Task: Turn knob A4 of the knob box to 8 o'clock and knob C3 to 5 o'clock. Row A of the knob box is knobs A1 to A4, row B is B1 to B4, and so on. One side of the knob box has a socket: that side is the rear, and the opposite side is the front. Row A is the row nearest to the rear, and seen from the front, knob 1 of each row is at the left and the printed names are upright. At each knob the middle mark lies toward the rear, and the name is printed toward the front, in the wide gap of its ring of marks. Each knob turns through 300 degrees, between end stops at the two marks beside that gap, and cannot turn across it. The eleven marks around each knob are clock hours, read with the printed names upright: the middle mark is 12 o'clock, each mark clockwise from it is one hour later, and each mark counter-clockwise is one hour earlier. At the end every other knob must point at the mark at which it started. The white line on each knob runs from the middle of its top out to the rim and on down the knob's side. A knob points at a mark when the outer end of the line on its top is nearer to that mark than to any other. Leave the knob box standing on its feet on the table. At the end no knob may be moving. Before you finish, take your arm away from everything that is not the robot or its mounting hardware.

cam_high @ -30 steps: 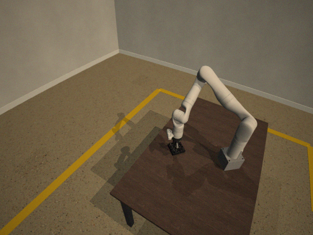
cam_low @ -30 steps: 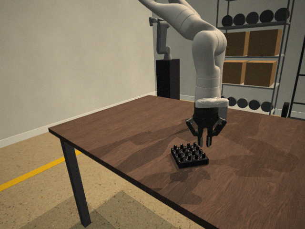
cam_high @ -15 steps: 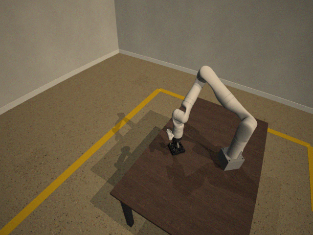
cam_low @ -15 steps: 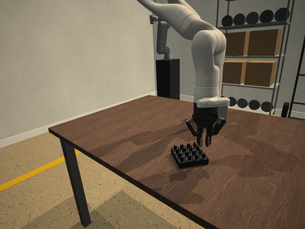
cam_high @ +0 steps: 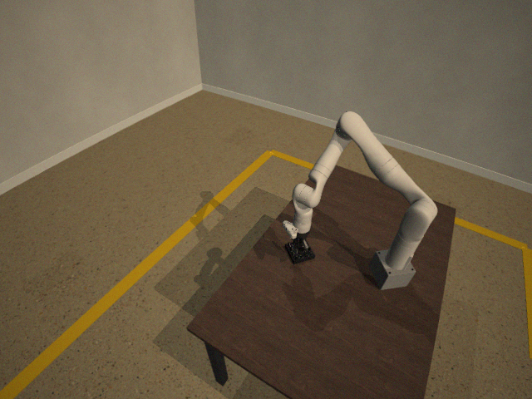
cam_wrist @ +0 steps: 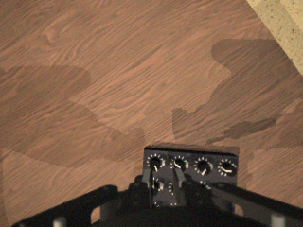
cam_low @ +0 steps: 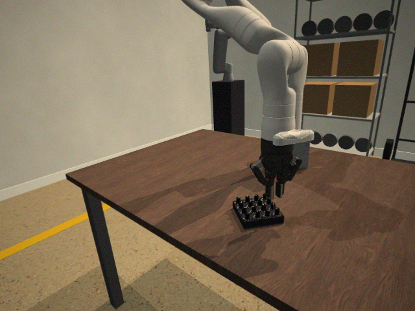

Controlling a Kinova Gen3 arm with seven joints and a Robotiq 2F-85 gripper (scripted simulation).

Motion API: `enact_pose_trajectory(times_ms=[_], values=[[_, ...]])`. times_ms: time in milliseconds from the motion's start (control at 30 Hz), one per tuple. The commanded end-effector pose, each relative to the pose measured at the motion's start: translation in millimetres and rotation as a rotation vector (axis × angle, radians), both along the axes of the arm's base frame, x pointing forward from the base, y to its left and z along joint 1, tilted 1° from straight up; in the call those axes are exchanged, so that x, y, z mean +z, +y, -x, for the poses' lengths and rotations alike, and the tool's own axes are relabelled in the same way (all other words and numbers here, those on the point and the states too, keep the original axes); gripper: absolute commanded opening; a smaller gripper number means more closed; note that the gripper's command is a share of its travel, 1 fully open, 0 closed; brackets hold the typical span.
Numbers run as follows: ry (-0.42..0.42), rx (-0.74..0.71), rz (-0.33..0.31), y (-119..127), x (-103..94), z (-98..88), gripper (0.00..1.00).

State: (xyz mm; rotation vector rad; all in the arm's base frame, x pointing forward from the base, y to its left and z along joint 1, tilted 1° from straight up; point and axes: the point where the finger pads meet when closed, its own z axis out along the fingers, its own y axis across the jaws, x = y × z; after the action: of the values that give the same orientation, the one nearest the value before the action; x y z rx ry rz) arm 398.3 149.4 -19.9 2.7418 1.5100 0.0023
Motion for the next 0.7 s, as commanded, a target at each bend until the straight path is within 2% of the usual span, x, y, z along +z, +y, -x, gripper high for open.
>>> enact_pose_trajectory(times_ms=[0, 367, 433, 667], values=[[0.002, 0.046, -0.001, -2.6, 0.7, -1.4, 0.19], [0.005, 0.387, 0.001, -11.8, 4.0, -5.6, 0.19], [0.005, 0.387, 0.001, -11.8, 4.0, -5.6, 0.19], [0.007, 0.624, 0.002, -18.4, 6.5, -8.5, 0.19]])
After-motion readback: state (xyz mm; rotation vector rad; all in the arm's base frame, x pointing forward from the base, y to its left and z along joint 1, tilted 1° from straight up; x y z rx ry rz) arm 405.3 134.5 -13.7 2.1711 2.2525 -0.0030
